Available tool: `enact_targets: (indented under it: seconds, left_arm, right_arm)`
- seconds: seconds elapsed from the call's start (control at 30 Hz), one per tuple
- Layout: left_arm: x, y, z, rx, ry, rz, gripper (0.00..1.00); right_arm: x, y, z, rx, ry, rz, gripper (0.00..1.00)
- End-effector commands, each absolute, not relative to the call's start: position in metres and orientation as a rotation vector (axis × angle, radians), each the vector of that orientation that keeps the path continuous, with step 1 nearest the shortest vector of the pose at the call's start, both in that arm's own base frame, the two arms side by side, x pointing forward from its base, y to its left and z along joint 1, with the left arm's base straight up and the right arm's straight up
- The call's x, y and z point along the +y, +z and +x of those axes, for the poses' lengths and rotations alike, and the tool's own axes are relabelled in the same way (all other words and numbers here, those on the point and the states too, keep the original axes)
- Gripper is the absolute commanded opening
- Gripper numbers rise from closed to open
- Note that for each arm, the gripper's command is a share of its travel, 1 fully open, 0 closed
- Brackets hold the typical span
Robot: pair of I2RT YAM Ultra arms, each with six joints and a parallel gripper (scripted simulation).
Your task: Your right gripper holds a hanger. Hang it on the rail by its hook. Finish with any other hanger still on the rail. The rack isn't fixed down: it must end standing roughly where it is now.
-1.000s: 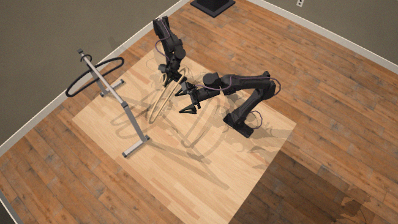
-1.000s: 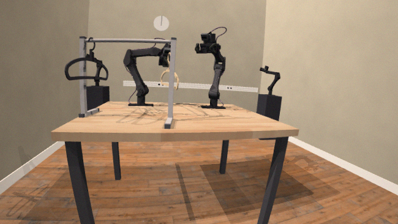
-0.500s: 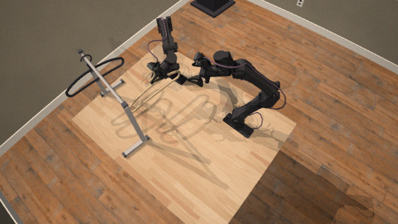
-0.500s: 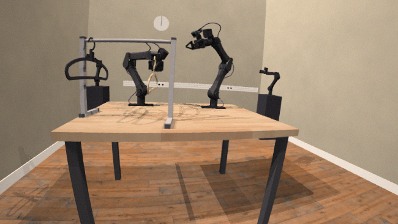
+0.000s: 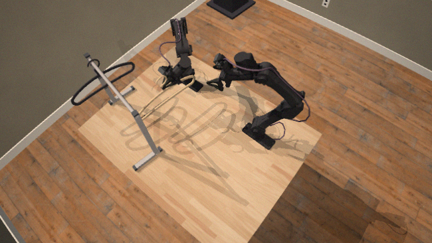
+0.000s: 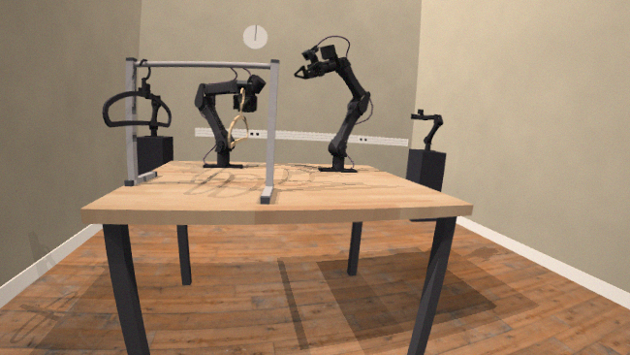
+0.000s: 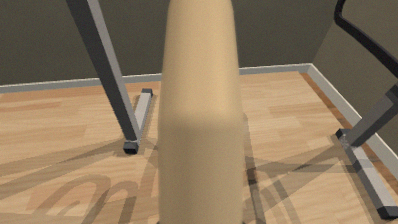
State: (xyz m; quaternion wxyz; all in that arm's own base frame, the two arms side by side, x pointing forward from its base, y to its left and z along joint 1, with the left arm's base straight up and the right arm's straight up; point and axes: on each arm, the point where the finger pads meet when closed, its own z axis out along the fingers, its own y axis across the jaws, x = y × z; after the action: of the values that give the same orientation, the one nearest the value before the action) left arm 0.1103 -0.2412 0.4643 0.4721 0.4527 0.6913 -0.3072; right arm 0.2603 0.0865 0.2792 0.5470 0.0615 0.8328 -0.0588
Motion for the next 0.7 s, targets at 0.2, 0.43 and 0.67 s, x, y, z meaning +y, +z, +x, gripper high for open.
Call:
enact_targets:
  seconds: [0.2, 0.43, 0.67]
  left_arm:
    - [-0.239, 0.474, 0.108, 1.678, -0.765, 1.093, 1.0]
    - [-0.239, 0.474, 0.108, 1.678, -0.765, 1.093, 1.0]
    - [-0.239, 0.474, 0.108, 1.678, -0.765, 1.093, 1.0]
  right_arm:
    - [0.084, 0.311, 0.263, 1.926, -0.113, 0.203, 0.01]
    - [0.082, 0.312, 0.26, 1.922, -0.117, 0.203, 0.01]
    - [0.072, 0.321, 0.263, 1.883, -0.142, 0.243, 0.01]
